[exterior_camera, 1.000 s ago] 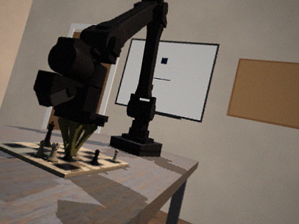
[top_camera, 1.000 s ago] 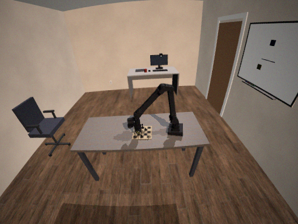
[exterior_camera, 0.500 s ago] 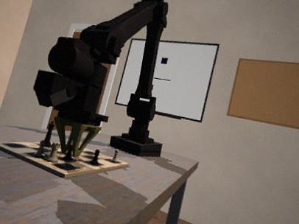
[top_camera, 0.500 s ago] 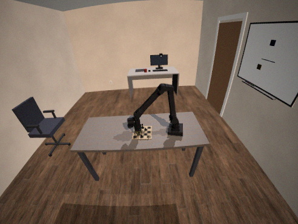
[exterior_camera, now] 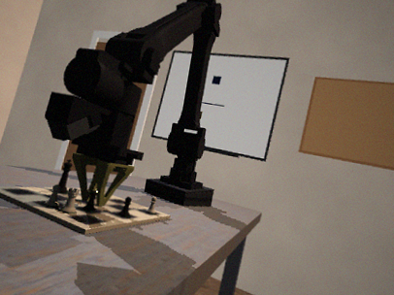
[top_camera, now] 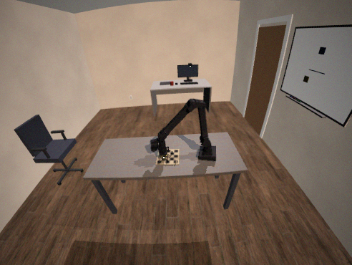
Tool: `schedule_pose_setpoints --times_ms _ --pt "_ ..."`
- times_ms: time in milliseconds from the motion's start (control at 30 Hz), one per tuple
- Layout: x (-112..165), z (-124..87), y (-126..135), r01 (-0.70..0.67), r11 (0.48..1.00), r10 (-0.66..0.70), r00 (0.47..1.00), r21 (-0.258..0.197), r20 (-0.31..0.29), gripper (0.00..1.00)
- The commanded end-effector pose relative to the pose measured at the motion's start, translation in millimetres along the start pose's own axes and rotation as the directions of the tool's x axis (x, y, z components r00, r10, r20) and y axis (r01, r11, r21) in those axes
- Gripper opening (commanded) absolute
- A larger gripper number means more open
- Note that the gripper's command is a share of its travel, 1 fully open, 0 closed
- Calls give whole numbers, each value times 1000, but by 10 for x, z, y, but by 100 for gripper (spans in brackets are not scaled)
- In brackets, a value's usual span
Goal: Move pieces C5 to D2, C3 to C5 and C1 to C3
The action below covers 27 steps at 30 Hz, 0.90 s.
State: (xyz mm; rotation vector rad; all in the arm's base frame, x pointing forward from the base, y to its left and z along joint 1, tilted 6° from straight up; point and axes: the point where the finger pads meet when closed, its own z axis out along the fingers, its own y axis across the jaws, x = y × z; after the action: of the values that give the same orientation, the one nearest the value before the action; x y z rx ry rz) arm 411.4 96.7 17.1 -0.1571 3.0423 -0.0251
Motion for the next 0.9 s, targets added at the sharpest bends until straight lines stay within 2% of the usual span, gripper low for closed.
schedule_pose_setpoints --times_ms 0,133,567,667,700,767,800,867 --pt "-283 -352 19 10 1000 -9 997 -14 76 32" --pt "-280 -433 29 12 1000 -11 997 -14 77 32" --pt "-251 -1116 51 3 1000 -2 997 -16 82 32" --pt "-249 -1144 54 3 1000 -2 997 -17 82 32" --pt "2 -834 28 5 1000 -5 1000 -3 -7 32" --pt "-13 -870 31 5 1000 -5 1000 -4 -3 32" --pt "-143 -976 46 3 1000 -3 1000 -8 26 32" --pt "-207 -1085 47 1 1000 0 998 -13 62 32"
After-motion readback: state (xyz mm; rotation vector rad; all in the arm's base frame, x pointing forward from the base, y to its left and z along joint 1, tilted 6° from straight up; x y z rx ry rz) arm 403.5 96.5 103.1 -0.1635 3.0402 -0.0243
